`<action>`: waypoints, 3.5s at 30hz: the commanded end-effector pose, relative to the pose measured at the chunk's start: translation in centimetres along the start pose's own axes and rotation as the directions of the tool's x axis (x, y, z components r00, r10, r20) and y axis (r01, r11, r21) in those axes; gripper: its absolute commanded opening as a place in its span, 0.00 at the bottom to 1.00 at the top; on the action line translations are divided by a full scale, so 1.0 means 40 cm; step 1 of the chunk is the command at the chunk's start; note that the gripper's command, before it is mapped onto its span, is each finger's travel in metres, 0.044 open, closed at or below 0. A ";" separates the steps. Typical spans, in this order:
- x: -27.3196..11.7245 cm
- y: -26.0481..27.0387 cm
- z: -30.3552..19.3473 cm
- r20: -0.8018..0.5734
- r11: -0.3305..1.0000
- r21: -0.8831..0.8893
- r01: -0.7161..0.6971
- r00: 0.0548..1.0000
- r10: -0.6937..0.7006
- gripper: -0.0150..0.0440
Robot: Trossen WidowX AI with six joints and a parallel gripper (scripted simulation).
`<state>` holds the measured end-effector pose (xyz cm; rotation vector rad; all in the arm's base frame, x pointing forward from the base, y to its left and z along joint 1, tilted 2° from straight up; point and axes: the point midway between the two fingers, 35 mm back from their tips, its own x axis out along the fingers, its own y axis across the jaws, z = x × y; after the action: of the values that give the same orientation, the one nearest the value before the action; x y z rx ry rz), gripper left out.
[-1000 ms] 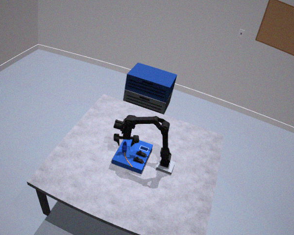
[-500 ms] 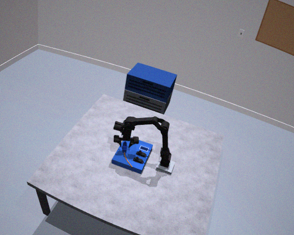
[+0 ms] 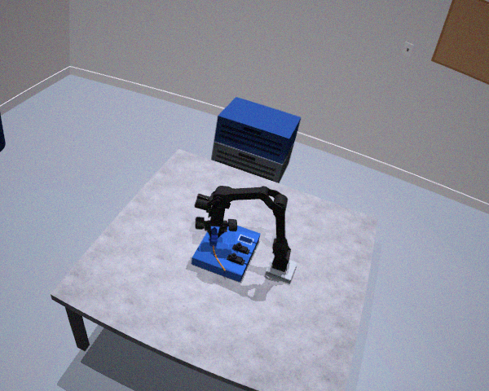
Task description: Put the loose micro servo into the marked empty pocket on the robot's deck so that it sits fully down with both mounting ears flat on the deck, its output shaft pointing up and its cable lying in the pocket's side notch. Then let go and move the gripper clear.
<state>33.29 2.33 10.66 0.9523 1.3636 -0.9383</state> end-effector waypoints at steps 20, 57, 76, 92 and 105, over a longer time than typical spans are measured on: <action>-0.060 -0.063 -0.024 0.006 1.000 0.005 -0.001 1.000 0.001 0.25; -0.062 -0.184 0.210 0.014 0.984 -0.178 0.006 1.000 -0.004 0.25; -0.062 -0.184 0.210 0.014 0.680 -0.733 0.013 1.000 -0.003 0.25; -0.062 -0.186 0.209 0.014 0.383 -0.924 0.015 1.000 -0.004 0.25; -0.061 -0.302 0.161 0.013 0.383 -0.924 0.015 1.000 -0.007 0.25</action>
<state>25.33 -7.92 12.81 0.0372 1.5812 -0.0318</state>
